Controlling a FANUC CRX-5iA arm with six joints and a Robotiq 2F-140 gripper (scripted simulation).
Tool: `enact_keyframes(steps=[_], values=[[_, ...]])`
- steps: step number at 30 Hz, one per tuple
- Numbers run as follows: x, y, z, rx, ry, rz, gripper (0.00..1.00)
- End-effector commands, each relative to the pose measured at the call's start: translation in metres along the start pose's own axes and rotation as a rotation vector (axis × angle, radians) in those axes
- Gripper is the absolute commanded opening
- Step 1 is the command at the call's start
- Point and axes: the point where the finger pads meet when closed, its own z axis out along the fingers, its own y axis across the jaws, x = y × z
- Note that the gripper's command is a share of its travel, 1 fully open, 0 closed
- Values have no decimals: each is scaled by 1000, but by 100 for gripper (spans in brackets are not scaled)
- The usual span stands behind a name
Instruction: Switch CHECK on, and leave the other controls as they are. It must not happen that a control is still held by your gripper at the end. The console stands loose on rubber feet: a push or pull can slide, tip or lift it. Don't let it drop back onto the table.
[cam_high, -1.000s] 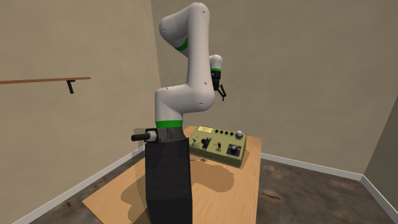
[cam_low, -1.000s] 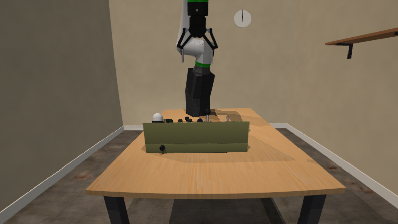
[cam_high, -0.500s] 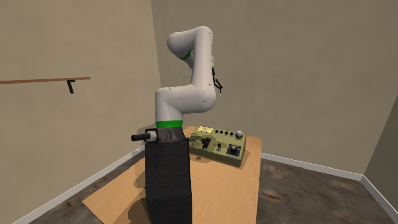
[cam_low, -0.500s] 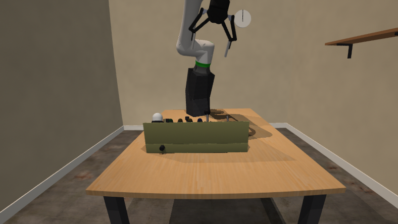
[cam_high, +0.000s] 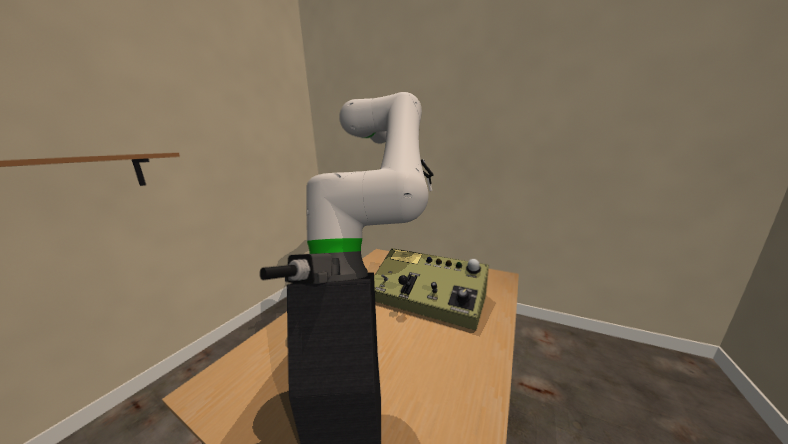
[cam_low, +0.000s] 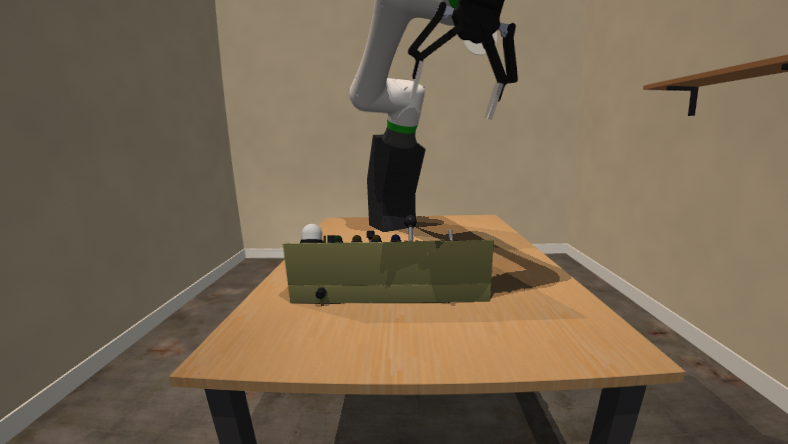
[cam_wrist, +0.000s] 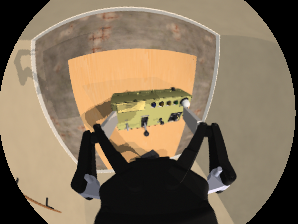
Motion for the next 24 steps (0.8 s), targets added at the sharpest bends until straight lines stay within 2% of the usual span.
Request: enact_keyframes(steps=[1, 2, 5, 6, 8, 9, 12, 13, 16, 17, 22, 23, 24], values=[[22, -14, -1, -6, 10, -8, 100], [36, -27, -1, -9, 30, -13, 100], [36, -27, -1, -9, 30, -13, 100], [49, -40, 0, -12, 49, -18, 100], [49, -40, 0, -12, 49, -18, 100], [60, -53, 2, -14, 69, -22, 100], [60, -53, 2, -14, 69, -22, 100], [69, -66, 5, -16, 89, -26, 100], [69, -66, 5, -16, 89, -26, 100], [76, -79, 8, -17, 108, -29, 100], [76, -79, 8, -17, 108, -29, 100], [82, -92, 11, -18, 128, -31, 100], [82, -92, 11, -18, 128, -31, 100]])
